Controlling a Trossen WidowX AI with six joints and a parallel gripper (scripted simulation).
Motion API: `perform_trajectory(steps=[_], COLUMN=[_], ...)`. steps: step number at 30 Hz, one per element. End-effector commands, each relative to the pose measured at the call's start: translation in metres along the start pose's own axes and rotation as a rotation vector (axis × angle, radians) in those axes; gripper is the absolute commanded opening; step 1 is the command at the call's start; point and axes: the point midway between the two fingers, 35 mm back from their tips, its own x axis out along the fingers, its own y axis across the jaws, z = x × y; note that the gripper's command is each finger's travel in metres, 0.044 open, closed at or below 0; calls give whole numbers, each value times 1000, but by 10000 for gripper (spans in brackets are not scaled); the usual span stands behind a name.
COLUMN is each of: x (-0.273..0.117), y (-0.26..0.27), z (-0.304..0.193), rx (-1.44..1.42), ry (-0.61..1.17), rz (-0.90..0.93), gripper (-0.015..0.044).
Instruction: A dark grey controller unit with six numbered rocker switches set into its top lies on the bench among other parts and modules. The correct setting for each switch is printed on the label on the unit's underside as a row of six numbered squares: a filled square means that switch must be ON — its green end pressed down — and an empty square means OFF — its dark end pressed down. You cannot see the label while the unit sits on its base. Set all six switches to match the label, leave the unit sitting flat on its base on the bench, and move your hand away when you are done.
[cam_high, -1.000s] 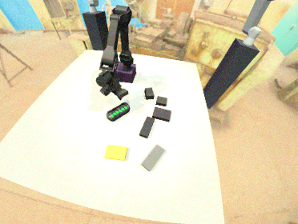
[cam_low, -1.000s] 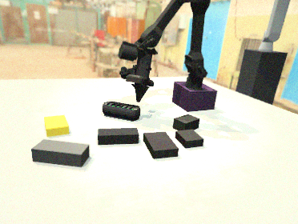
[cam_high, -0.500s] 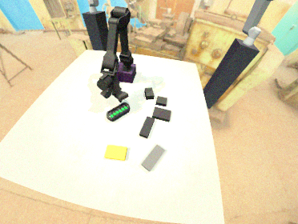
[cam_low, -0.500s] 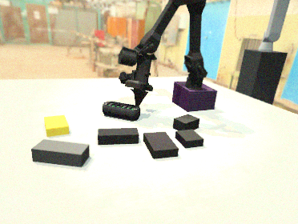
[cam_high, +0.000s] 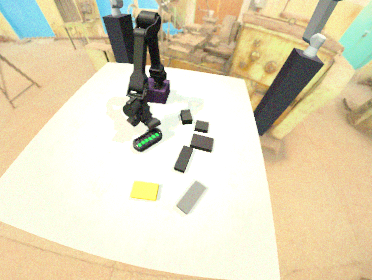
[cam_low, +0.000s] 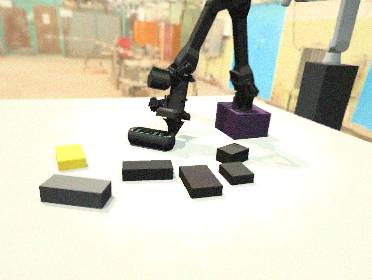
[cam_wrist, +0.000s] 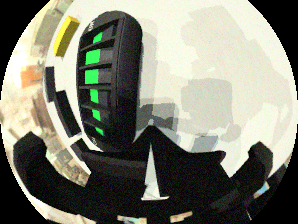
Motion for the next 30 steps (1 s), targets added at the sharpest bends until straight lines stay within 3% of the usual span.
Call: perform_trajectory(steps=[1,30], x=[5,8], y=[-2,8], z=[-2,-2], rx=[6,6], ry=[7,7], rz=[1,2], gripper=[0,0])
